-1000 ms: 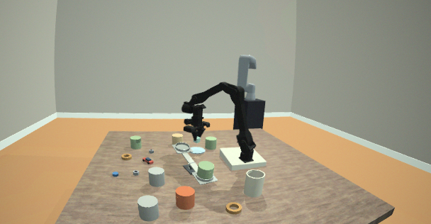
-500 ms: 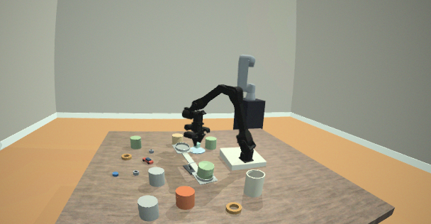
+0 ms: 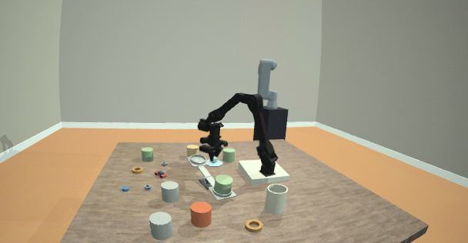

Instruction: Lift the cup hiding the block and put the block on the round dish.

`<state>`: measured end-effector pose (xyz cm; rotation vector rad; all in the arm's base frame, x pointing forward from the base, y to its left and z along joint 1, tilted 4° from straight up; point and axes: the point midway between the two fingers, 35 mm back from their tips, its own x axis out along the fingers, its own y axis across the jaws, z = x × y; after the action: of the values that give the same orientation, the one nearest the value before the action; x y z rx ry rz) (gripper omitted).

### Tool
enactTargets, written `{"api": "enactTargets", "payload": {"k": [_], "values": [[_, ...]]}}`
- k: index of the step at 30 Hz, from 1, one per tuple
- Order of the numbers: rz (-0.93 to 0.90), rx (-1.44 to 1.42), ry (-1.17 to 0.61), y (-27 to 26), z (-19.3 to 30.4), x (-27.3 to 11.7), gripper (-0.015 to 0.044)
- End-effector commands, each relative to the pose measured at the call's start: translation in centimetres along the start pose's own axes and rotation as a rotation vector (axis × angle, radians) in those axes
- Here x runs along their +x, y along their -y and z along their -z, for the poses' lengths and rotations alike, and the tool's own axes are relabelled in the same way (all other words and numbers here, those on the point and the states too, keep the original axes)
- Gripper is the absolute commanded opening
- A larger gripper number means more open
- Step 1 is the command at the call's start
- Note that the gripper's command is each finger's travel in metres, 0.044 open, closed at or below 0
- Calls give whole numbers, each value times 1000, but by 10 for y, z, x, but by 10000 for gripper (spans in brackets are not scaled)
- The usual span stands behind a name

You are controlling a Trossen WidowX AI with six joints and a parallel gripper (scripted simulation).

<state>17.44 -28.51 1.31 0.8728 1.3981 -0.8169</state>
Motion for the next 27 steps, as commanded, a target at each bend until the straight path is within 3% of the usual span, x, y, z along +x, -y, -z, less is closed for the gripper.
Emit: {"api": "enactTargets", "payload": {"k": [1, 2, 19, 24, 27], "values": [[3, -2, -14, 1, 2, 10, 0], [3, -2, -14, 1, 2, 10, 0], [-12, 13, 2, -10, 2, 3, 440], [3, -1, -13, 0, 1, -50, 440], [4, -2, -14, 0, 1, -53, 440]]}}
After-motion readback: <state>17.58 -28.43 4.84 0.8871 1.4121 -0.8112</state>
